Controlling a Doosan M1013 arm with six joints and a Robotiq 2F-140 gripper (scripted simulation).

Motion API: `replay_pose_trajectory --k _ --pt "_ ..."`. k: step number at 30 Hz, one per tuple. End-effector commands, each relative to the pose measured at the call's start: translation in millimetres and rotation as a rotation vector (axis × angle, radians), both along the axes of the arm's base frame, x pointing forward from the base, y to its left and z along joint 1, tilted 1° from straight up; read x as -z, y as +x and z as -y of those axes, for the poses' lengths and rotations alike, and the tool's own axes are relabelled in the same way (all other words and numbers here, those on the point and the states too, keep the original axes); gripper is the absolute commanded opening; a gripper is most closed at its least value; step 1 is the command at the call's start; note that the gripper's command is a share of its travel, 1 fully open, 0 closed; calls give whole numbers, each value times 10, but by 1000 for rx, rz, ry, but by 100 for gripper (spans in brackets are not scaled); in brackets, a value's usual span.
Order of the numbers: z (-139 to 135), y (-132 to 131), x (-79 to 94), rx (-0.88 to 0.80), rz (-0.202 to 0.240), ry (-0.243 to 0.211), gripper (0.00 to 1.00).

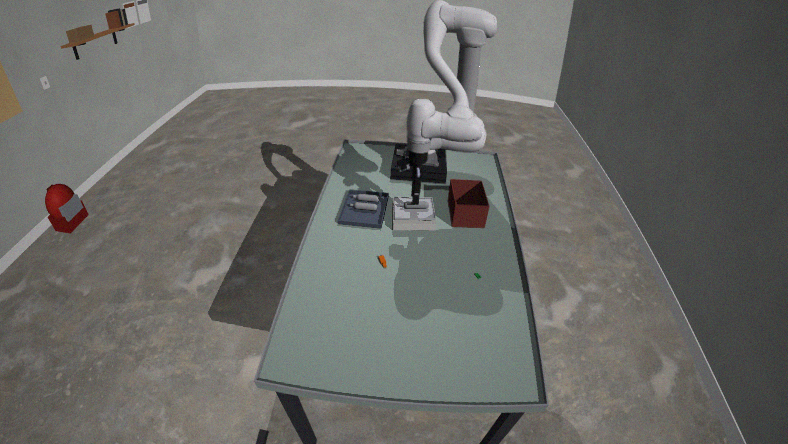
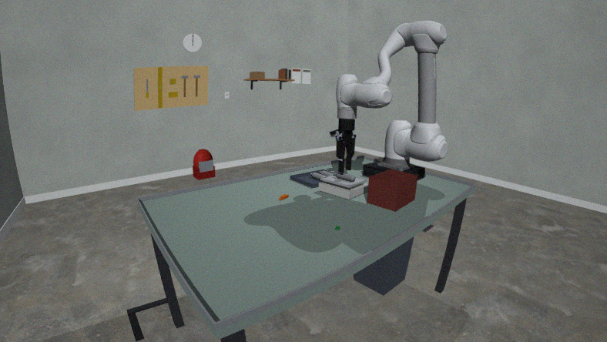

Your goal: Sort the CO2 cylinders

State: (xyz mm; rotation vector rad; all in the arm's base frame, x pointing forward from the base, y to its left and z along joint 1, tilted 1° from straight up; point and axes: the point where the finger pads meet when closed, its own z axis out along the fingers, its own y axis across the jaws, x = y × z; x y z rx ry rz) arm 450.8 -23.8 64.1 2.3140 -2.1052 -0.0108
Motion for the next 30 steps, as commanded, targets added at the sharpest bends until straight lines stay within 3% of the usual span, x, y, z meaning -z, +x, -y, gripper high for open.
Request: replay_pose_trajectory --k 1,13,27,28,30 --pt "2 8 135 0 2 0 41" --pt "4 5 350 0 2 0 41" --pt "4 5 368 0 2 0 41" --pt "4 5 368 0 2 0 10" --pt "4 5 368 0 2 0 10"
